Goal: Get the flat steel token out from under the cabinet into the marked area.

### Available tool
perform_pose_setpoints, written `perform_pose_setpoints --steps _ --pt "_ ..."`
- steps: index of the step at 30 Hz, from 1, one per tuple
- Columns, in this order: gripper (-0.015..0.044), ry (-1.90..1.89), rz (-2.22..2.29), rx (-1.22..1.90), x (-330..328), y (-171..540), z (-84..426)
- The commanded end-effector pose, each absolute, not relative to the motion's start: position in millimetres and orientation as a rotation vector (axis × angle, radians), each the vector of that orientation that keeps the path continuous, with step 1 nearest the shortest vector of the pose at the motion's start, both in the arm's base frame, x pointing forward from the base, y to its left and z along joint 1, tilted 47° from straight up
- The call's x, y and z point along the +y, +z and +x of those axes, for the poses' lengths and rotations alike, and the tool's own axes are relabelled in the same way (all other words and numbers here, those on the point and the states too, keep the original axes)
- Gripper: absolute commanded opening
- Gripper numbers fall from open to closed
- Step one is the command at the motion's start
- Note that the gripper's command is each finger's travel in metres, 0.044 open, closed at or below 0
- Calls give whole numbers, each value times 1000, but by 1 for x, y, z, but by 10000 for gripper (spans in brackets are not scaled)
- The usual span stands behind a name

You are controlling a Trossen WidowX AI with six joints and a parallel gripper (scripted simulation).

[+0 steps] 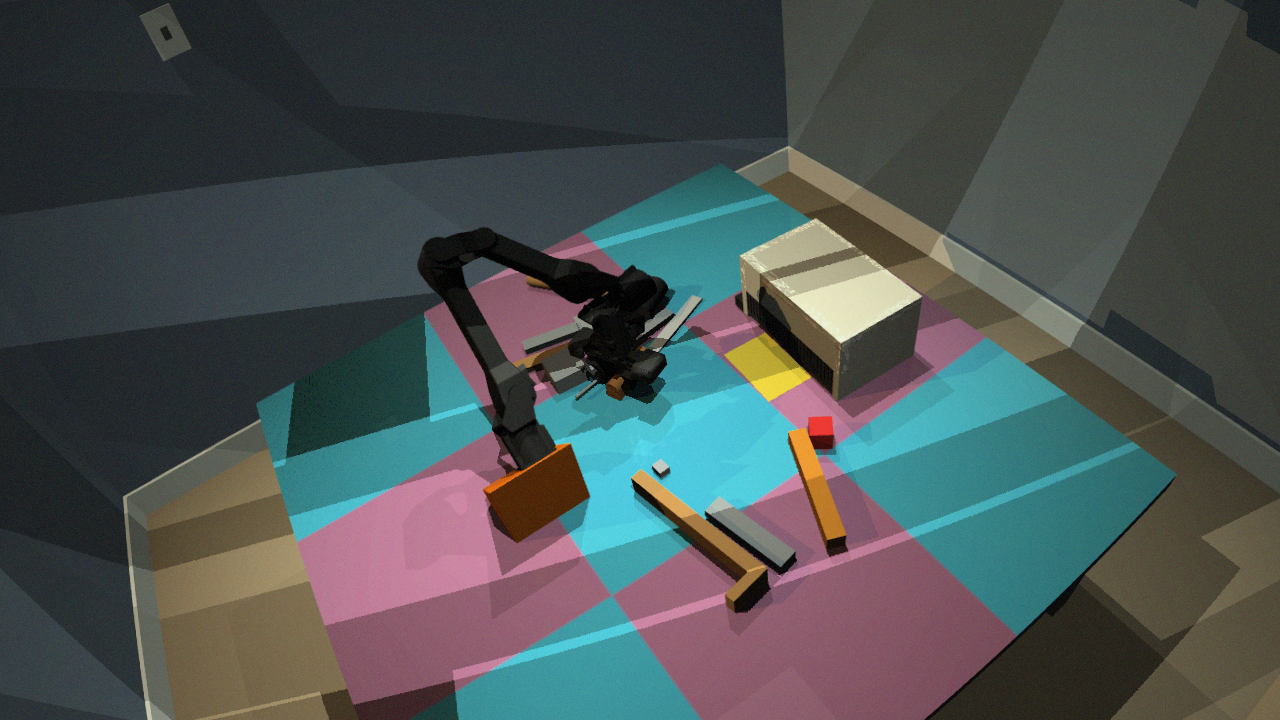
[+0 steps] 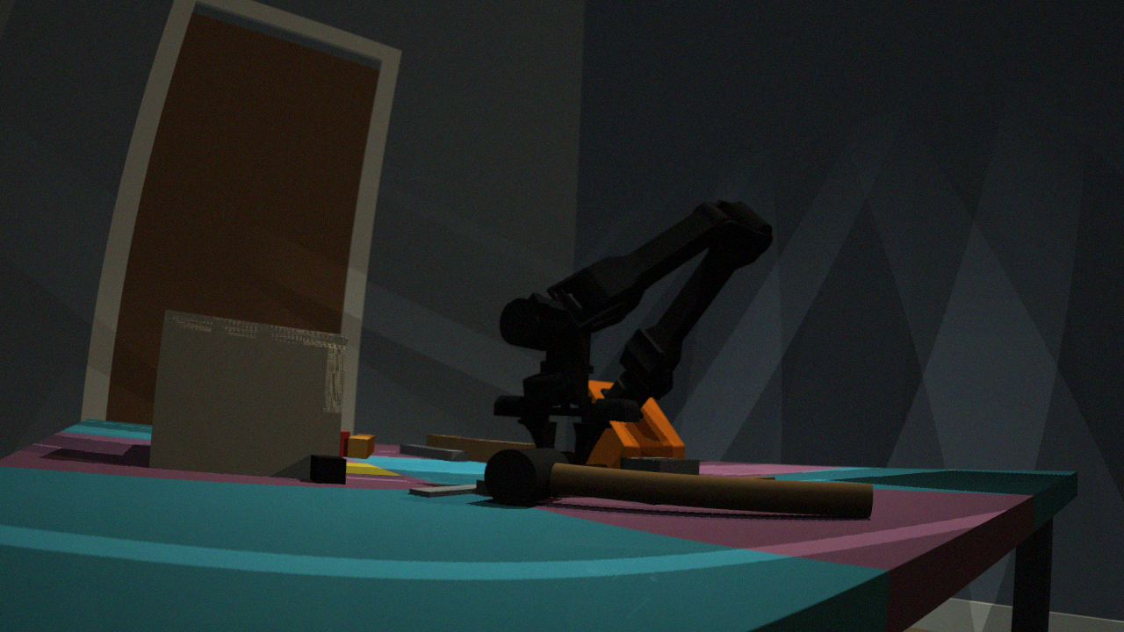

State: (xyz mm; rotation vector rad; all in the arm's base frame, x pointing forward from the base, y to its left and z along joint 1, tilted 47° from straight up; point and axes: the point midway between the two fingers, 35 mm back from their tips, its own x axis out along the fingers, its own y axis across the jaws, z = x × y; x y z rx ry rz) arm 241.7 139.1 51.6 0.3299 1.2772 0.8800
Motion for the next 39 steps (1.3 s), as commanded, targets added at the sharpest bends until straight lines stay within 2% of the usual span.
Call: perform_pose_setpoints --steps 1,10,14,39 --pt "169 882 328 1276 139 52 242" --pt "109 882 328 1276 139 52 242" --pt "4 882 328 1276 139 52 242" --pt "0 826 406 1320 142 57 242"
